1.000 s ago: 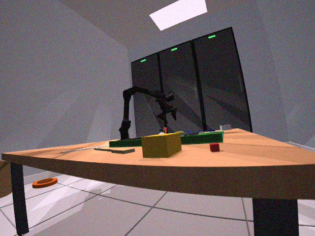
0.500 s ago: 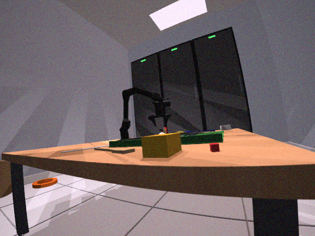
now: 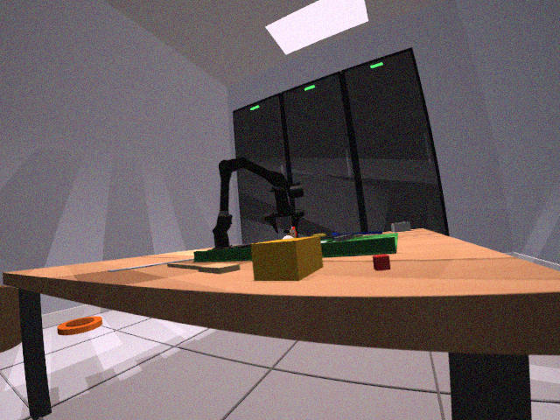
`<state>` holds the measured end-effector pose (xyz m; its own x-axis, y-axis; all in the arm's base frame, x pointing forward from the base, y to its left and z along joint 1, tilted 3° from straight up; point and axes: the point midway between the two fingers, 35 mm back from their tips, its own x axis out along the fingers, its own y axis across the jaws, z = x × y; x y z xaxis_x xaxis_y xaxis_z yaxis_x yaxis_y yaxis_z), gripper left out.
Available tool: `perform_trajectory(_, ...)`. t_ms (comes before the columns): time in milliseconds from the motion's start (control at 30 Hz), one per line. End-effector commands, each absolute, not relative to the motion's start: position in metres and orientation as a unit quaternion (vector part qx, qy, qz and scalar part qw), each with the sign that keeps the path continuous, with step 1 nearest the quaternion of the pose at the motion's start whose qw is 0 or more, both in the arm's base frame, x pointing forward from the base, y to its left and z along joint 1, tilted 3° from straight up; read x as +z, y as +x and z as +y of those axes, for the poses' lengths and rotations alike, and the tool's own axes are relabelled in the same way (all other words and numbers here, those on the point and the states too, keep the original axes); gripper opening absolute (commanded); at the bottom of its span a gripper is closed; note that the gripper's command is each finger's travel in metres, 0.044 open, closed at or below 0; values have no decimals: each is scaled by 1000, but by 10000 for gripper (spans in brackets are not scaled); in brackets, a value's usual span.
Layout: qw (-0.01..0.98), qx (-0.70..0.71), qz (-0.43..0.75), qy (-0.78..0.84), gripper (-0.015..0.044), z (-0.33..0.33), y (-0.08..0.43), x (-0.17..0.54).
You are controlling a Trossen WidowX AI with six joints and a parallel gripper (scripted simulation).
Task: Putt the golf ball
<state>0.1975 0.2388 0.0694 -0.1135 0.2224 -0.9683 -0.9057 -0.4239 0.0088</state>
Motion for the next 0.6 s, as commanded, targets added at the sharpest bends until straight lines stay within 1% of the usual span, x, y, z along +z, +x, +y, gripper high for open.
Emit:
perform_trajectory(0, 419, 670, 333, -514, 440, 239, 196, 62)
perform_trajectory(567, 419, 670, 333, -514, 440, 238, 196, 40)
